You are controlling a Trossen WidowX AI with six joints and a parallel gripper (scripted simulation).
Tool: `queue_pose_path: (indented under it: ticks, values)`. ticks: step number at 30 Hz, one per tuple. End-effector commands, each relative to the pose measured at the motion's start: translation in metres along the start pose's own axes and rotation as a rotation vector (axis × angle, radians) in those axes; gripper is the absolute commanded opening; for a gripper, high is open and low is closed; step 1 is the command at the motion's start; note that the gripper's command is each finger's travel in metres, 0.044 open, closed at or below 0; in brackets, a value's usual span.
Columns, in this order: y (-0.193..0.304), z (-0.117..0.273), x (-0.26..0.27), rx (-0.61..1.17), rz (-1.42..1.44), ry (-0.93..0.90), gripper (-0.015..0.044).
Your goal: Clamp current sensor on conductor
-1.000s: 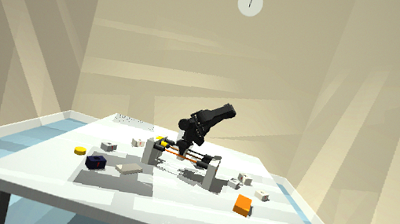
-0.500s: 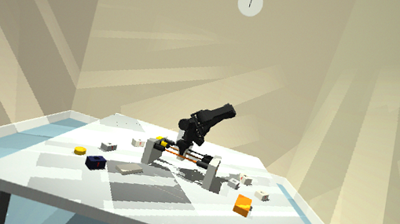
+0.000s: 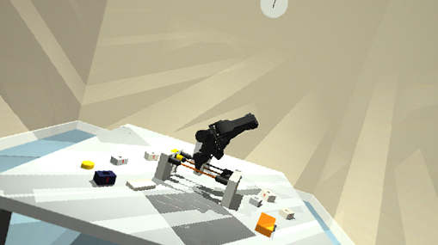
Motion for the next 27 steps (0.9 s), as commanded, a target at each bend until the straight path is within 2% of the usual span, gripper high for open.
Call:
queue_pose_path:
  ticks: [1, 7, 14, 27]
  values:
    - [0.0, 0.0, 0.0, 0.0, 0.001, 0.0, 0.044]
    - [0.0, 0.009, -0.001, 0.001, 0.001, 0.001, 0.044]
    - [-0.001, 0.099, 0.0, 0.003, 0.004, 0.005, 0.044]
    - [-0.001, 0.102, 0.001, 0.003, 0.004, 0.005, 0.044]
Point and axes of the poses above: the point midway between the two fingers, 35 mm back from their tips, its own z axis back along the fingers, its own x axis across the jaws, y = z × x, the point moved 3 cm from there along z, back along the fingers, and after that the axes turned 12 degrees about z, right-handed, at the moved point
